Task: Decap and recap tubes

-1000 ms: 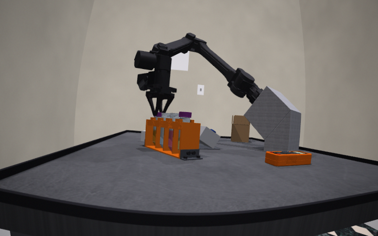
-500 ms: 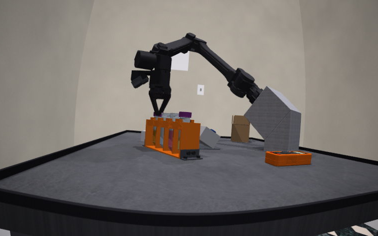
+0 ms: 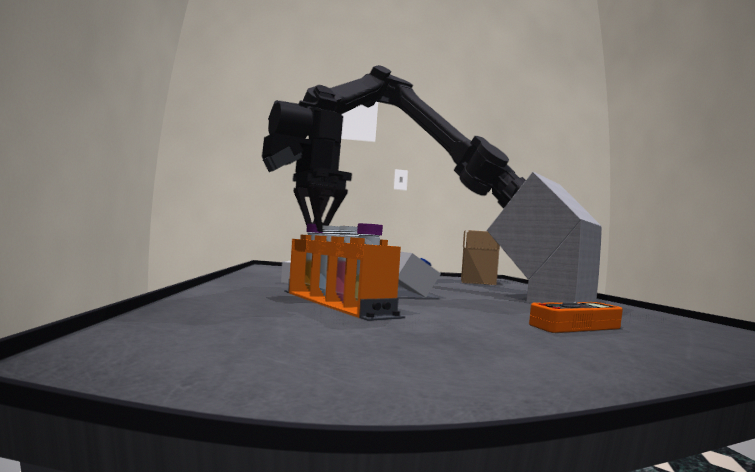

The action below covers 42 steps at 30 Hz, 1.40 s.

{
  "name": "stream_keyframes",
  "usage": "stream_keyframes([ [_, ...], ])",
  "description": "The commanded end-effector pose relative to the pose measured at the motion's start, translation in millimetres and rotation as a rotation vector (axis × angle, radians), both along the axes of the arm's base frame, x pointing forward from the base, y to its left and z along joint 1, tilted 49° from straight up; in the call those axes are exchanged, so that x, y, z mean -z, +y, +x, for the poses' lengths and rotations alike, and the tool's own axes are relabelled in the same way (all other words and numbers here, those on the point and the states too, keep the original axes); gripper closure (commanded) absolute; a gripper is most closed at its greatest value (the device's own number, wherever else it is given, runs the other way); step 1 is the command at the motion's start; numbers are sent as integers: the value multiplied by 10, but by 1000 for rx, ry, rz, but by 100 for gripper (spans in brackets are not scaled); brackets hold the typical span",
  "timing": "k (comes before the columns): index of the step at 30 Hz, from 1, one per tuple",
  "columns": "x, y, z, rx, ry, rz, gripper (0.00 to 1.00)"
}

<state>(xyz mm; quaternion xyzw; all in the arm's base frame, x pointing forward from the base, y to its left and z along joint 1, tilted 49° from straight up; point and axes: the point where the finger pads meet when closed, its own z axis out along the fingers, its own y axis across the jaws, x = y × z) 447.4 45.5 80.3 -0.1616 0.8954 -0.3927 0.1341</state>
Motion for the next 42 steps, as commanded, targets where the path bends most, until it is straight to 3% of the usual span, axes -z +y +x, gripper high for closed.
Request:
stream_keyframes([
  [1,9,5,2,-190,178,-95,100],
  [4,8,4,2,-220,208,-112,100],
  [14,0,2,2,-538,526,-292,100],
  [19,-3,2,2,-679,666,-372,100],
  [21,-3,2,2,-679,666,-372,100],
  [36,-9,2,1,-1133,1121,-630,100],
  [42,13,-2,-1,-1134,1127,-629,100],
])
